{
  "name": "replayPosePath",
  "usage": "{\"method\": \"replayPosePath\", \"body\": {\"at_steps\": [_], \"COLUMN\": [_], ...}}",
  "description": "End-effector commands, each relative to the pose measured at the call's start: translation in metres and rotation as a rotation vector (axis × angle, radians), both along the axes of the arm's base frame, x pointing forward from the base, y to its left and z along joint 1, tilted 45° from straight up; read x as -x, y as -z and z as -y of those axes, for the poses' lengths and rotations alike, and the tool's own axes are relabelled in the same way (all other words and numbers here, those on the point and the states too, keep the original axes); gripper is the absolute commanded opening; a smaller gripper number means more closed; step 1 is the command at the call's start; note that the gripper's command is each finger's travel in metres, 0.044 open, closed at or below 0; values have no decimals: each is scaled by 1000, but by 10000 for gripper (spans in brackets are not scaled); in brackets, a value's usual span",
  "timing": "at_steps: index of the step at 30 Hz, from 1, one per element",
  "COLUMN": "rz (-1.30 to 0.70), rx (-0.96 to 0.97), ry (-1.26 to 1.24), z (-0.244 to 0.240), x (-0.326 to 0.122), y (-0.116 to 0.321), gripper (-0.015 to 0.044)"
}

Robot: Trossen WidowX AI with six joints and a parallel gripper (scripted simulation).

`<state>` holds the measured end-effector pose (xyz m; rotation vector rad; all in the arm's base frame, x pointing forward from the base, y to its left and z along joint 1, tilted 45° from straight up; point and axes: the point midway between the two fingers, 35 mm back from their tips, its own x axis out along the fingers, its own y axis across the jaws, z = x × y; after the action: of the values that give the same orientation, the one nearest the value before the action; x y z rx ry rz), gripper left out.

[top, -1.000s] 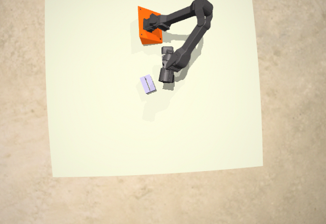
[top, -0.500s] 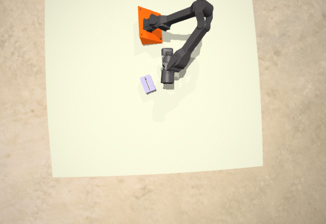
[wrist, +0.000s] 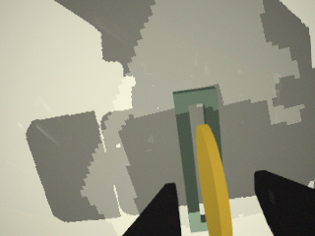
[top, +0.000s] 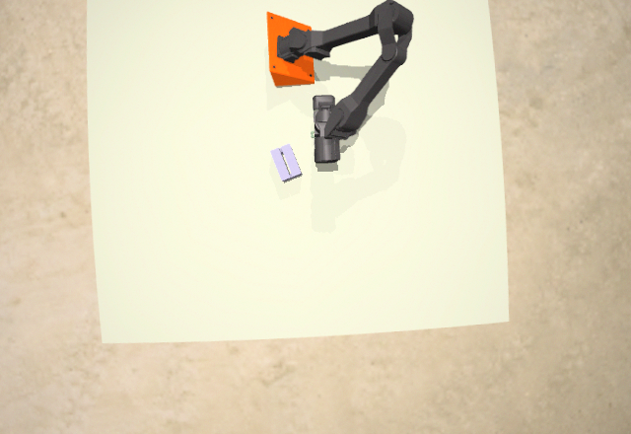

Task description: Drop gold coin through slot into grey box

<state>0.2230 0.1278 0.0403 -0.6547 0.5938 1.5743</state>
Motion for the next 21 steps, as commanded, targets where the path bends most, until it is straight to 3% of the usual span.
{"method": "replayPosePath", "body": {"at_steps": [1, 7, 13, 21], "rz": [-14, -15, -15, -15], "rx": [-3, -5, -5, -5], "ry": [2, 2, 2, 2], "z": [-4, -9, -9, -9], "x": [2, 4, 4, 4], "y": [6, 10, 10, 10], "gripper": [161, 161, 3, 0]}}
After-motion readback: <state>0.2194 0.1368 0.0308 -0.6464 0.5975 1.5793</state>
